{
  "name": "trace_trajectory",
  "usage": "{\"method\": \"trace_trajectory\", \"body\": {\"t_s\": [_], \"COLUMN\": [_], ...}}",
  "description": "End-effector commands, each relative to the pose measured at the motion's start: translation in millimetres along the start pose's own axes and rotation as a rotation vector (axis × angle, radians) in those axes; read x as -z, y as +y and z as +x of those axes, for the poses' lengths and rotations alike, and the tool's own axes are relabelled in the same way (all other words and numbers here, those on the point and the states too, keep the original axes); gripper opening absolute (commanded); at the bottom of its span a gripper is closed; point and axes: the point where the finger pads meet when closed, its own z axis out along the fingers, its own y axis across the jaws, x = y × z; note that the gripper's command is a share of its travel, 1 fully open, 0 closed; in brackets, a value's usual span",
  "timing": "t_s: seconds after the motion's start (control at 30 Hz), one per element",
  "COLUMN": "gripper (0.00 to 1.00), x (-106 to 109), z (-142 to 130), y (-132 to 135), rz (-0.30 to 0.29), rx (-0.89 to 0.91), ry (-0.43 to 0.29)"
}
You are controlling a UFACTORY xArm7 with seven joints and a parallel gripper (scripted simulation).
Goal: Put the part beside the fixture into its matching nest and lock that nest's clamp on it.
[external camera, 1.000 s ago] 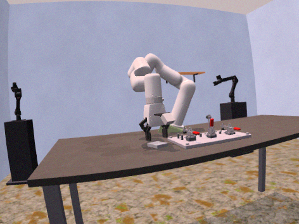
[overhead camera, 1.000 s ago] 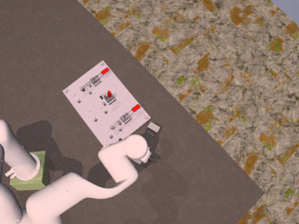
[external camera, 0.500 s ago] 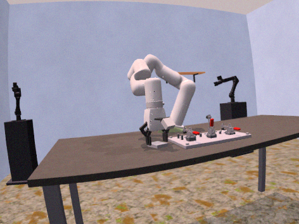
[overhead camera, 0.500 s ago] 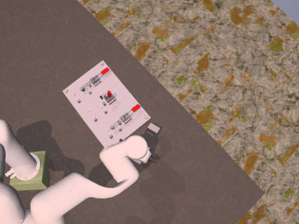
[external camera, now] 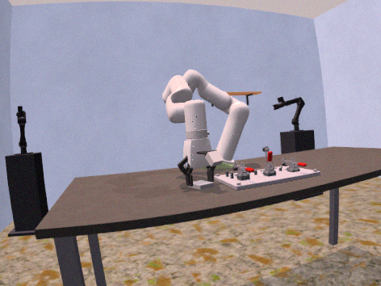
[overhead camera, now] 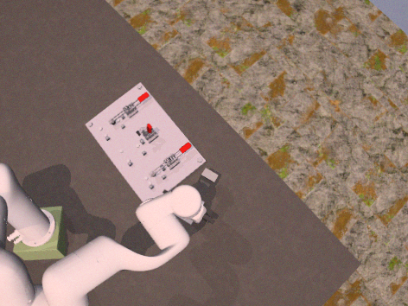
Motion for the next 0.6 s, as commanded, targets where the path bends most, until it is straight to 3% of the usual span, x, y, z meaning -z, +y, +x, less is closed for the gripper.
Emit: {"method": "trace_trajectory", "body": {"t_s": [0.0, 0.03, 0.07, 0.57], "gripper": [1.00, 1.00, 0.00, 0.00], "x": [1.7, 1.7, 1.7, 1.7], "z": [0.8, 0.8, 0.8, 0.8], "y": [1.1, 1.1, 1.1, 1.1], "rz": [-0.003, -0.003, -0.003, -0.003], "rx": [0.000, 0.000, 0.000, 0.000], "ry": [0.002, 0.002, 0.002, 0.002]}}
